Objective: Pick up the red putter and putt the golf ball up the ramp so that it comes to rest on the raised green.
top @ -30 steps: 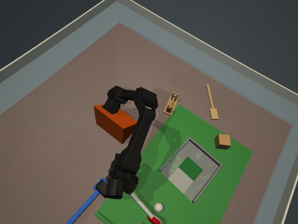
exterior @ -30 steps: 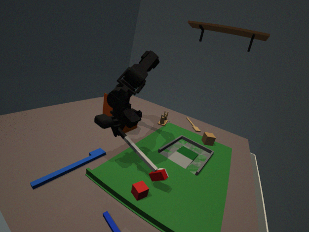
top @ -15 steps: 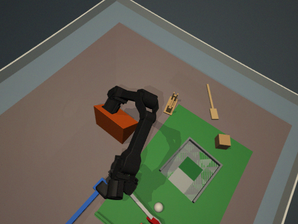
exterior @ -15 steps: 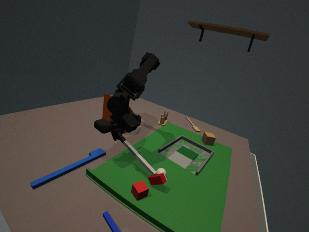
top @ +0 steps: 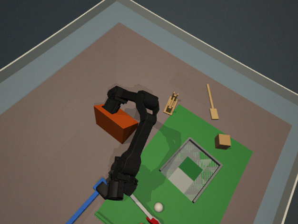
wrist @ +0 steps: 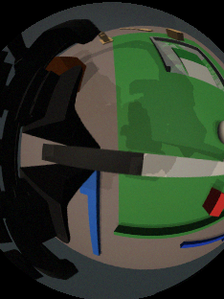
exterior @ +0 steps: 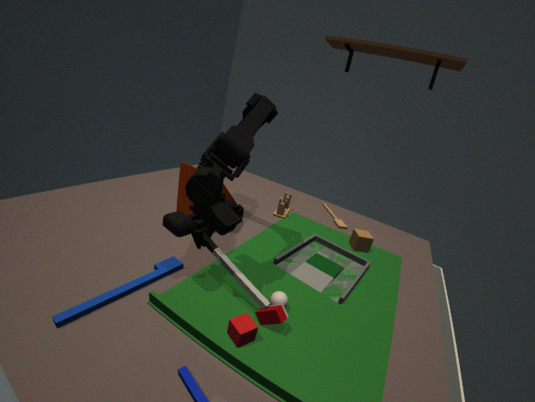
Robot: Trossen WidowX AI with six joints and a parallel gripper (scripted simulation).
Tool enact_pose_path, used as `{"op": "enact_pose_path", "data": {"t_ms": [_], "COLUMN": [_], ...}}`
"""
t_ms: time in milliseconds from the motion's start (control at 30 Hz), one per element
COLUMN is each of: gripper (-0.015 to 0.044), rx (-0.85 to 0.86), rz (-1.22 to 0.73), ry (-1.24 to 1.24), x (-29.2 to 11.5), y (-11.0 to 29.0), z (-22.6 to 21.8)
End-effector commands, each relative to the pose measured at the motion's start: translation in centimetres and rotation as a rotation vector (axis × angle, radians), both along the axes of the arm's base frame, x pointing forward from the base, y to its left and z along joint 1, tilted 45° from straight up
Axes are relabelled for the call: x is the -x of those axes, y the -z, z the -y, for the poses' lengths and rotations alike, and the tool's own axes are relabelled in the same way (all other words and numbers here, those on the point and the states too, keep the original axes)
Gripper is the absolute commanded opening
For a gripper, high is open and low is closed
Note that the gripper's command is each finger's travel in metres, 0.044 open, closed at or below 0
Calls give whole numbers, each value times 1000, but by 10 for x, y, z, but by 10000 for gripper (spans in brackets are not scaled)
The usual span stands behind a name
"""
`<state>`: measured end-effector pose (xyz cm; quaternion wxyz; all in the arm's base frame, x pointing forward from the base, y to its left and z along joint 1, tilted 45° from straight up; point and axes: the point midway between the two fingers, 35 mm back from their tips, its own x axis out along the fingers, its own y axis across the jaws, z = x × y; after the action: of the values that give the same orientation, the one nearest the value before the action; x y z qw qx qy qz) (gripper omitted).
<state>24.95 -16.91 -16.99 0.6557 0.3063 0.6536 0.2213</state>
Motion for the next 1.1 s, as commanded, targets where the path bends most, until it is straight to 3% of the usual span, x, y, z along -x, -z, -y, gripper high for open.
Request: {"op": "enact_pose_path", "data": {"t_ms": [0,633,933,1067], "gripper": [0,0,0,0], "rx": [1,-2,-8,-10], "rz": [1,2,3,3], "ry": [1,10,12,12], "x": [0,1,-14,-13], "y": [-1,12,-66,-72], "z": [1,8,-72,-79]}}
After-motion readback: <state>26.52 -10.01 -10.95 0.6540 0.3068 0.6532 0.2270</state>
